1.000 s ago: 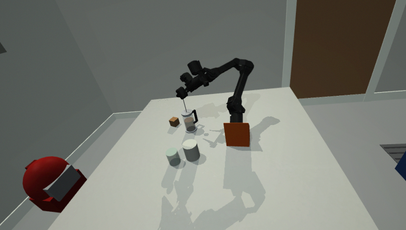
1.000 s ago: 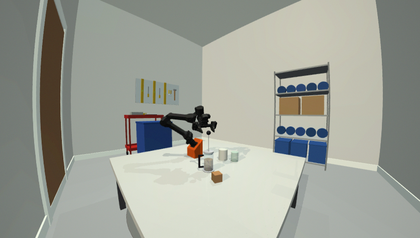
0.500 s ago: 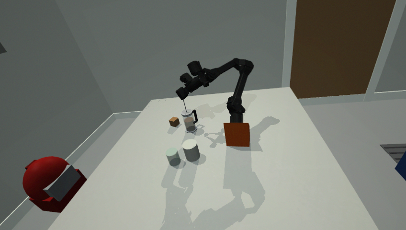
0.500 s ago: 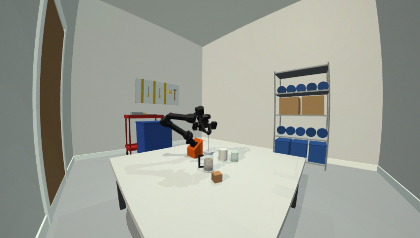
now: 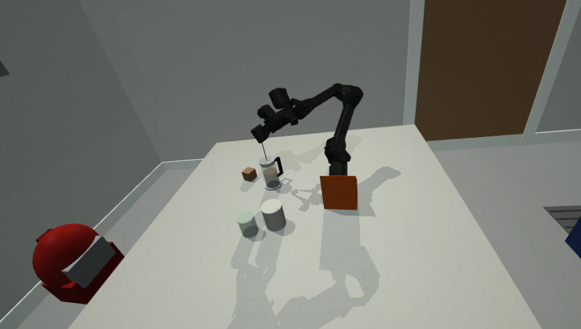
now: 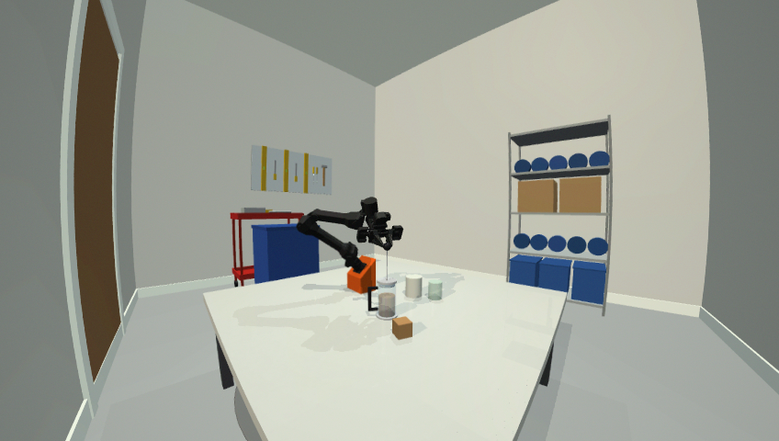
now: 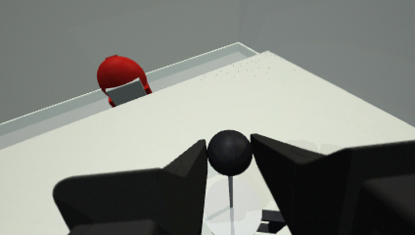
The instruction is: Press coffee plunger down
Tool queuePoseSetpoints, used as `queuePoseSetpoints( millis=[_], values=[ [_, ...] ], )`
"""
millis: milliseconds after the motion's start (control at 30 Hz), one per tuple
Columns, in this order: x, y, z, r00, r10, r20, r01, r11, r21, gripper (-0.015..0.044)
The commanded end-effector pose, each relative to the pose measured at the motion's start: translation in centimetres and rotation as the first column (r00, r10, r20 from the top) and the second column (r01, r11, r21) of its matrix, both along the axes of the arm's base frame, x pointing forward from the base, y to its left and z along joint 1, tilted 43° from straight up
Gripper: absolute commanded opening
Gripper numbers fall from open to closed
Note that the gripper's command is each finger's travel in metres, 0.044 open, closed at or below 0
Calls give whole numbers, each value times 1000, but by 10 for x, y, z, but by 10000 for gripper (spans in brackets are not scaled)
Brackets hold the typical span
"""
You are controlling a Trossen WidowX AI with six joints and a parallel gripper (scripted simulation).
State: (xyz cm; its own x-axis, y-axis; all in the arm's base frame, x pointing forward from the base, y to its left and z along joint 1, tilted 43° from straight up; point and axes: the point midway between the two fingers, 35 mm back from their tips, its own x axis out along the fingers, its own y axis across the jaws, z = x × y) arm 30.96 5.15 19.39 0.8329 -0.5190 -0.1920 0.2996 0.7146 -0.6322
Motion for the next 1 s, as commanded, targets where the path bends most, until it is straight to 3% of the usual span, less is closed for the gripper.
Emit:
queuePoseSetpoints(
  millis=[0, 967],
  values=[
    [2, -6, -12, 1000, -4, -21, 4, 1000, -6, 128],
    [10, -36, -49, 1000, -4, -25, 4, 1000, -1, 128]
  ],
)
